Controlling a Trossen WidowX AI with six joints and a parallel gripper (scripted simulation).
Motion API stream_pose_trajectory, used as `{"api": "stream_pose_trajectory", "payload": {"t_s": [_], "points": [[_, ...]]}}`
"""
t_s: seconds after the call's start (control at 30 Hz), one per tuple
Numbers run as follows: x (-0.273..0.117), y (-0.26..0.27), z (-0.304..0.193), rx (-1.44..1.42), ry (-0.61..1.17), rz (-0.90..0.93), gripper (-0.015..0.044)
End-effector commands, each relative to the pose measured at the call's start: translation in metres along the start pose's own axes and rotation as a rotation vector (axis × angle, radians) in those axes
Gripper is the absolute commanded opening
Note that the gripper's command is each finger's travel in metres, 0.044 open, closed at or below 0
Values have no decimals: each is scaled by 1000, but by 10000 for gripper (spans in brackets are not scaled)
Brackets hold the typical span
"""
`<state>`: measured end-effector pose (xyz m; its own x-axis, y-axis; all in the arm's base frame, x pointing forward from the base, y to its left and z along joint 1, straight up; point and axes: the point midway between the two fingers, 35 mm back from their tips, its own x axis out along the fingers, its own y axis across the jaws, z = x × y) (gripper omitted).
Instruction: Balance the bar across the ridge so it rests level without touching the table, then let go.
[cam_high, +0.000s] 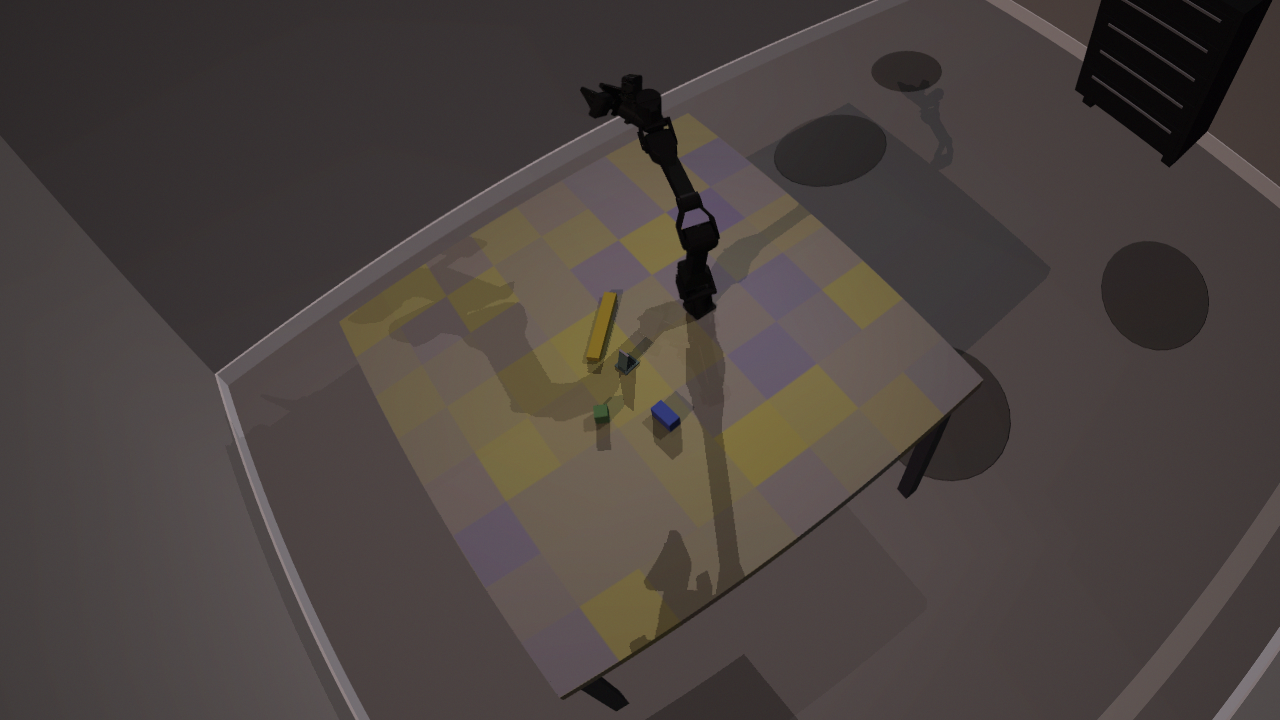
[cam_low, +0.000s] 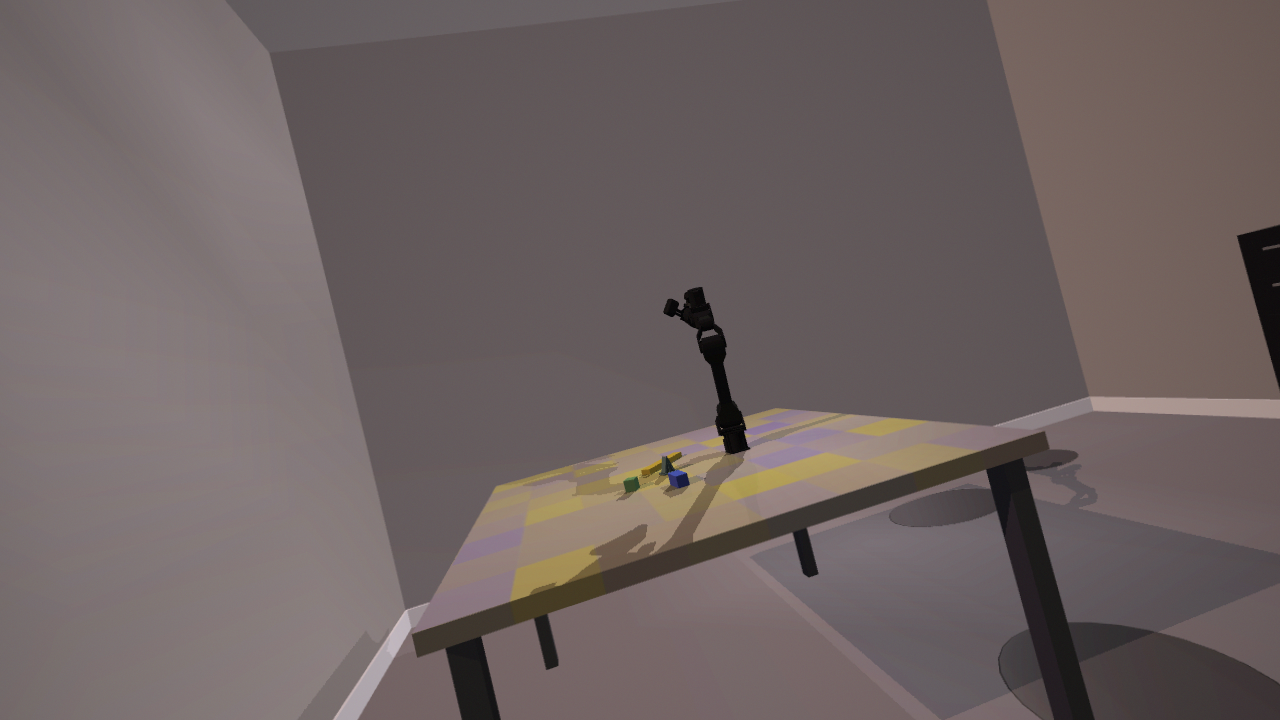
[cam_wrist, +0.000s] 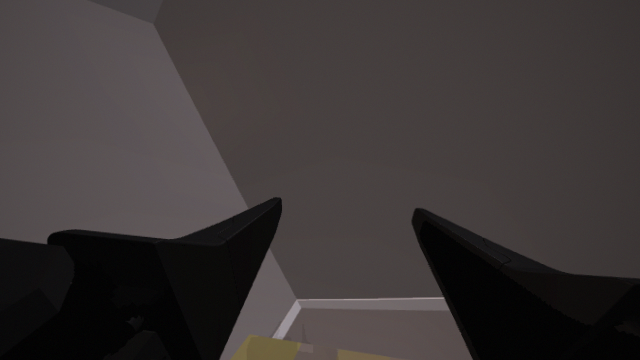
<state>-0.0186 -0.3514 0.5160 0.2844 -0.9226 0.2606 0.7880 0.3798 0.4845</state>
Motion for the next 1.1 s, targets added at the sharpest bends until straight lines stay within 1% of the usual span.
{"api": "stream_pose_trajectory", "payload": {"t_s": [0.0,0.07,0.1,0.57,1.07], "points": [[0,0,-1,-1,2,0,374],[4,0,-8,-5,23,-1,321],[6,1,-14,-9,38,-2,315],[29,12,-103,-89,283,11,315],[30,43,-184,-169,510,98,315]]}}
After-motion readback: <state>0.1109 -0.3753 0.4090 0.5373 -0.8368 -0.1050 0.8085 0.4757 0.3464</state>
